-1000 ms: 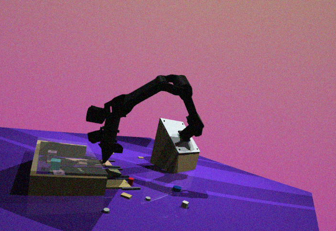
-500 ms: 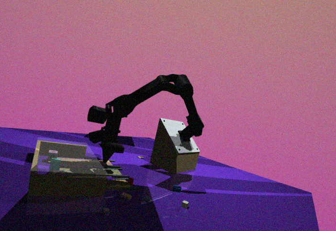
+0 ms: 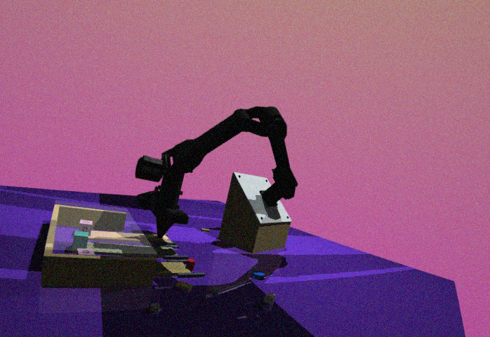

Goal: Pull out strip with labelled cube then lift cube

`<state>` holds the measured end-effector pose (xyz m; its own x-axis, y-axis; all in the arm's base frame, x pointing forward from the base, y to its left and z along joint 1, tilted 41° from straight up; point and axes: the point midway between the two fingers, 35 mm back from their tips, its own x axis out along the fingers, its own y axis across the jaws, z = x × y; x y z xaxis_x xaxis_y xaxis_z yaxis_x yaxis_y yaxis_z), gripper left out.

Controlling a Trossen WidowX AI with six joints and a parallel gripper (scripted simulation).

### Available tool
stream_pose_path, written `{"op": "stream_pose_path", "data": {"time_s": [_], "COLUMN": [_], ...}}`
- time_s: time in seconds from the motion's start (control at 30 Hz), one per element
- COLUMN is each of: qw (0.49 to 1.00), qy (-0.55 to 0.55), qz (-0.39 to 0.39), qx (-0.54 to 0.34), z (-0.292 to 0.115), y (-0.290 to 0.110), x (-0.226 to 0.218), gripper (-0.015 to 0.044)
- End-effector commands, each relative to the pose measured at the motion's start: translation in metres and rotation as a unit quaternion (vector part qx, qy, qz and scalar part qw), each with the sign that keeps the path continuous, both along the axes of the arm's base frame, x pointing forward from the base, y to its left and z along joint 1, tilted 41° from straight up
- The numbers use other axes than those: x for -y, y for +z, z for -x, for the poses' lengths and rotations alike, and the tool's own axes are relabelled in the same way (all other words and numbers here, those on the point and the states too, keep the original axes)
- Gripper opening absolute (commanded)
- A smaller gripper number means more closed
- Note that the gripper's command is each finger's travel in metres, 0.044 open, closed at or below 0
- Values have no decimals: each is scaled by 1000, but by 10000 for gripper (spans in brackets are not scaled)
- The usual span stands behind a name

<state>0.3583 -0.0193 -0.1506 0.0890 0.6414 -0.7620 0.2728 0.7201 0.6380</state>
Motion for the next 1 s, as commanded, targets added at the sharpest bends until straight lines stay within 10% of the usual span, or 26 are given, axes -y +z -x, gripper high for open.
{"op": "stream_pose_path", "data": {"time_s": [0.0,0.97], "qw": [1000,1000], "qy": [4,4], "qz": [-4,-4], "qx": [-13,-14], "z": [13,54], "y": [-2,3], "x": [-8,-21], "gripper": [0,0]}}
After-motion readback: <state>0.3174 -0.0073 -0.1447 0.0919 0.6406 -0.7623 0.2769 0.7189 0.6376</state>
